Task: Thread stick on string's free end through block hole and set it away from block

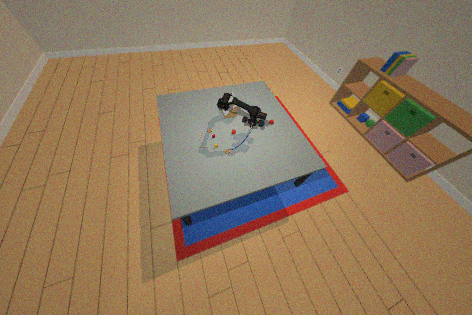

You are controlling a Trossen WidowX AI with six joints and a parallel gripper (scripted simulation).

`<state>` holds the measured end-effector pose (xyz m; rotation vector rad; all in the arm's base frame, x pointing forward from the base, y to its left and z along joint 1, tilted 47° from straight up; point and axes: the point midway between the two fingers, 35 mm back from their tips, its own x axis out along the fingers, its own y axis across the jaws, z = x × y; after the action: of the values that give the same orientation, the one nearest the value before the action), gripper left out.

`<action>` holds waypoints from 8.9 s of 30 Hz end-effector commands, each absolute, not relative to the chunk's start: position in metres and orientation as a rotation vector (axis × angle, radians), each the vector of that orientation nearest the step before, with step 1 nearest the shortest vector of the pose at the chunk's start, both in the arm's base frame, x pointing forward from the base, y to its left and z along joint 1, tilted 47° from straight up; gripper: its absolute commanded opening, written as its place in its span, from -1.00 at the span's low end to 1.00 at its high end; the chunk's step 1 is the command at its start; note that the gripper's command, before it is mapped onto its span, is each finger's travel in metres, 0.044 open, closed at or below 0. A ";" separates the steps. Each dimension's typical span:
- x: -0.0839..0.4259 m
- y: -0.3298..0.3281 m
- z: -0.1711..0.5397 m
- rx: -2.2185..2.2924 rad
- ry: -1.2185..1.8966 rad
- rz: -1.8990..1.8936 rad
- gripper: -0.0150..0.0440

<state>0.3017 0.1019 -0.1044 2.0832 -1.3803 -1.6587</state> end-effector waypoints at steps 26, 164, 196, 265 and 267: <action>0.320 0.093 -0.094 2.461 -2.564 -1.008 -0.49; 0.401 0.076 -0.079 -2.173 -0.516 3.712 -0.49; 0.413 0.095 -0.101 -2.188 -0.526 3.700 -0.49; 0.357 0.058 -0.124 -2.178 -0.526 3.707 -0.49; 0.356 0.057 -0.122 -2.178 -0.526 3.707 -0.49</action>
<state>0.3588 0.0609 -0.1236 0.9919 0.2368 -1.6677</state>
